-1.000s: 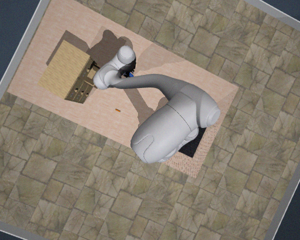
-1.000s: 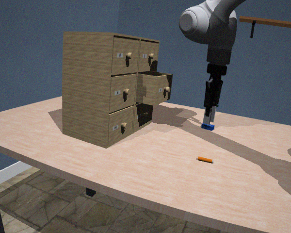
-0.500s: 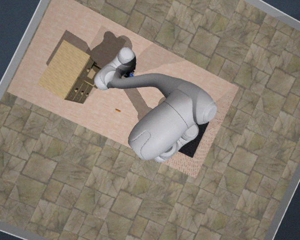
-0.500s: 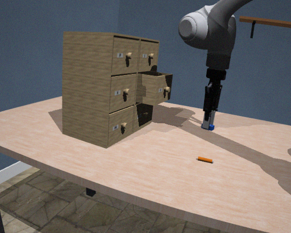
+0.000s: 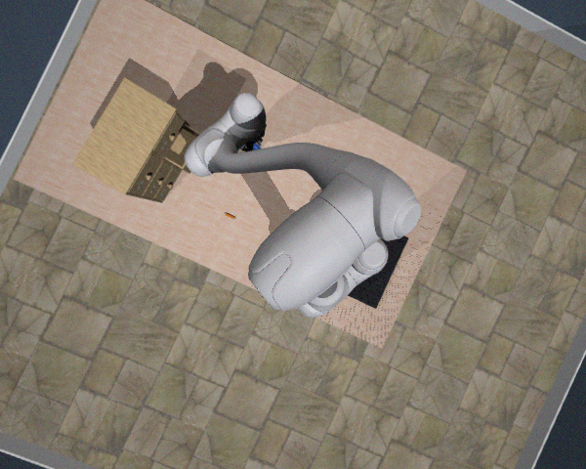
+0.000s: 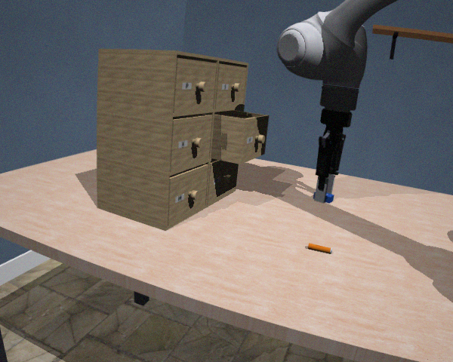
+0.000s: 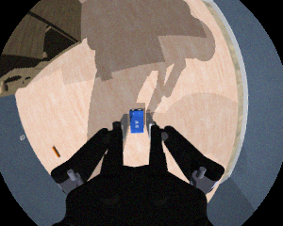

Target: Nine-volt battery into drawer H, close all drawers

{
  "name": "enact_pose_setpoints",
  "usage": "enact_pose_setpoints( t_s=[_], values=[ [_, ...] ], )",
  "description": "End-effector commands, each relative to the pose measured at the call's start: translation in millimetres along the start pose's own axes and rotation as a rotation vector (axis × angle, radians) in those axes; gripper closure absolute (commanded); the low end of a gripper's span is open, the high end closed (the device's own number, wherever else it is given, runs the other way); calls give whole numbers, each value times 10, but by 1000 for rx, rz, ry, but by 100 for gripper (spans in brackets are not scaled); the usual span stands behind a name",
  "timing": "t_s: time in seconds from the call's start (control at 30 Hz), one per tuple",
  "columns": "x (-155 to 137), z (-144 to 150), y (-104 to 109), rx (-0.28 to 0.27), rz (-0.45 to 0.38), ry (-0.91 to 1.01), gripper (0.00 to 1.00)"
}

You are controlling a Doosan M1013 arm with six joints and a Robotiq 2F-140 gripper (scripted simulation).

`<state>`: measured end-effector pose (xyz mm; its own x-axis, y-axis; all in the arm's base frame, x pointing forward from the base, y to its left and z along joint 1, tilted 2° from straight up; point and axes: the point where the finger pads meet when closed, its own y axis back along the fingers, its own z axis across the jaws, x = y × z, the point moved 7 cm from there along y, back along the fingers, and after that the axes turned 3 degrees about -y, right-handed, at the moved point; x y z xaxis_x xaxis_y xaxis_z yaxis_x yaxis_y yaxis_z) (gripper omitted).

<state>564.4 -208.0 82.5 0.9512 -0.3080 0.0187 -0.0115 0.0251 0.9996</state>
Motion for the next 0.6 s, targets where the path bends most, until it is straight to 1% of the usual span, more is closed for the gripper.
enact_pose_setpoints(
  t_s=[0.0, 0.33, 0.37, 0.57],
  values=[
    [0, 0, 1, 0, 0, 0, 74],
    [0, 0, 1, 0, 0, 0, 74],
    [0, 0, 1, 0, 0, 0, 86],
    [0, 0, 1, 0, 0, 0, 86]
  ],
)
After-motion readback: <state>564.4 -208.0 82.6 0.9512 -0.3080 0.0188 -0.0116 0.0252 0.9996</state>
